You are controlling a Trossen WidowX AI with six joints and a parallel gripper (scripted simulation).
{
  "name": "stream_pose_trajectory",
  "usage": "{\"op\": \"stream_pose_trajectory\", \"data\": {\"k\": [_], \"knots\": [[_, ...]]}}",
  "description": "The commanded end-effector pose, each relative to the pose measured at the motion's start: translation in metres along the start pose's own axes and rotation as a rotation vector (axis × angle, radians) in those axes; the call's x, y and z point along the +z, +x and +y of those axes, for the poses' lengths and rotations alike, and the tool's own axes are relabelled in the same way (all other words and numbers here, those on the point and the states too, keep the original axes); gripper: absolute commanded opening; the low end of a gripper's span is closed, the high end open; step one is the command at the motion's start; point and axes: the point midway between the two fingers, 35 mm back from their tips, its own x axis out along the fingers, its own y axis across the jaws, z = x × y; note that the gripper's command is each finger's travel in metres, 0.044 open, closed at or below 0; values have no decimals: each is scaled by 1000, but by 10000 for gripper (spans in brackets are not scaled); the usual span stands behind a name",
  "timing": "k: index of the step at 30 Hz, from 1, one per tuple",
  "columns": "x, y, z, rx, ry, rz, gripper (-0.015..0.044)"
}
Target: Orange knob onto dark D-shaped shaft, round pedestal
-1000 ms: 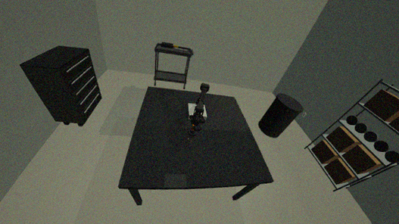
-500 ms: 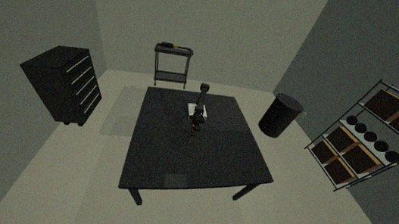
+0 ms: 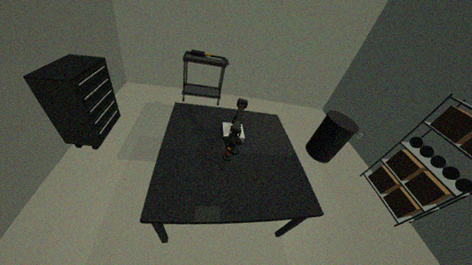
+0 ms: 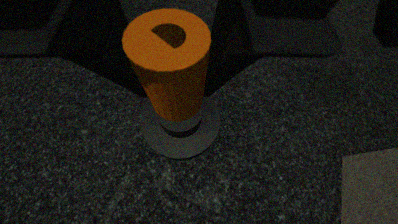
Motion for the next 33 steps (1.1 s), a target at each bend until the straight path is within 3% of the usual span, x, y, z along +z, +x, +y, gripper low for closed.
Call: {"op": "stream_pose_trajectory", "data": {"k": [1, 33], "knots": [[1, -1, 0, -3, -36, -1, 0], [1, -2, 0, -3, -61, -1, 0]]}}
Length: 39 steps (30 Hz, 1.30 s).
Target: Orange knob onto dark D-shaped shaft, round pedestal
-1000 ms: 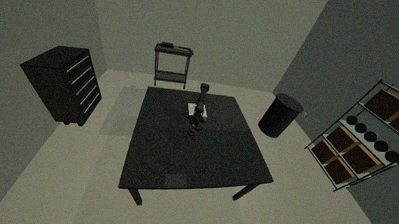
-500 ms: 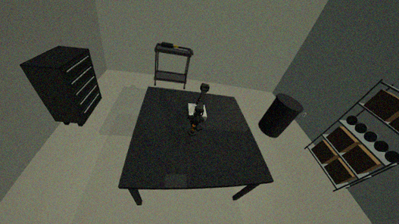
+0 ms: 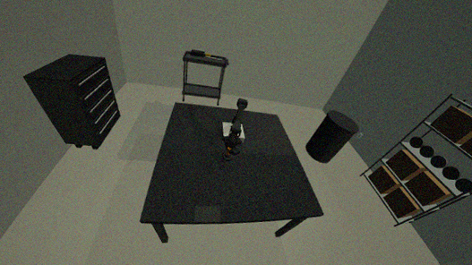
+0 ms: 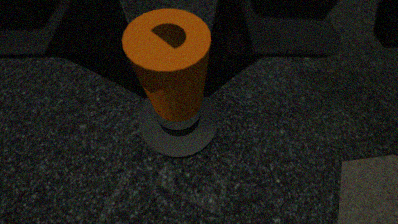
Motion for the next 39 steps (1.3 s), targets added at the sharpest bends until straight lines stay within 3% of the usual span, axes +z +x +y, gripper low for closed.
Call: {"op": "stream_pose_trajectory", "data": {"k": [1, 6, 39], "knots": [[-1, -4, -1, -6, -52, 2, 0], [-2, -4, -3, -6, -207, 3, 0], [-1, -2, -2, -6, -207, 3, 0]]}}
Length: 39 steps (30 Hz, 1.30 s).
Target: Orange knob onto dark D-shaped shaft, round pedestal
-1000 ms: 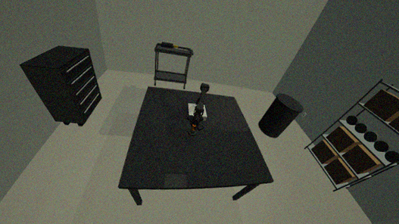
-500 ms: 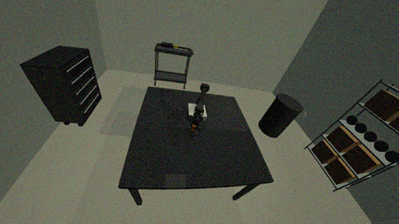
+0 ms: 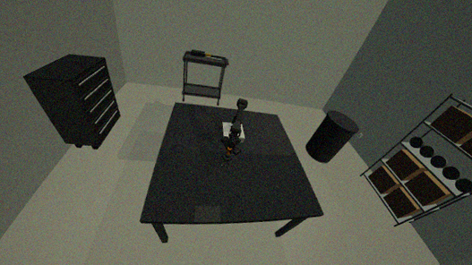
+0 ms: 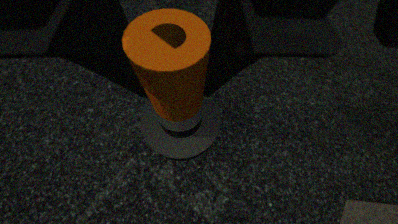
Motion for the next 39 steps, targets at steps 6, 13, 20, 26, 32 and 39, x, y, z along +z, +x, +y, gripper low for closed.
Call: {"op": "stream_pose_trajectory", "data": {"k": [6, 13, 20, 26, 32, 39], "knots": [[0, -4, 0, -2, -57, -1, 0], [1, -3, 0, -2, -215, -1, 0], [0, 0, 0, -2, -215, -1, 0], [0, 1, 0, -2, -215, -1, 0], [1, 1, 0, -2, -215, -1, 0], [1, 0, 1, -2, -215, -1, 0]]}}
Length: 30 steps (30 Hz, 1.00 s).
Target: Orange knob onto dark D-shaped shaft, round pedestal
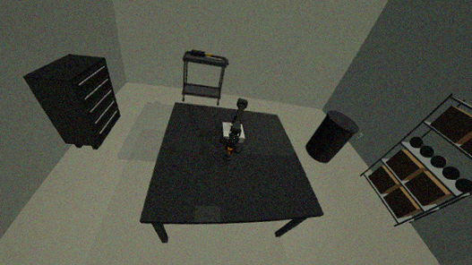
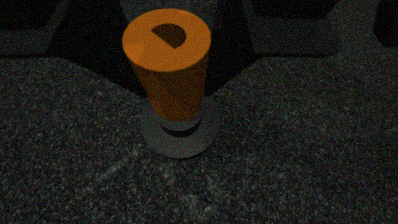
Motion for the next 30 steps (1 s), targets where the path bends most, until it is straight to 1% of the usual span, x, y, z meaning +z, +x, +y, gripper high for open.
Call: {"op": "stream_pose_trajectory", "data": {"k": [1, 7, 13, 30], "knots": [[0, -3, 0, -2, -5, 1, 0], [0, -5, -1, -2, -31, 1, 0], [-2, -6, -2, -2, -215, 1, 0], [0, -1, 0, -2, -215, 1, 0]]}}
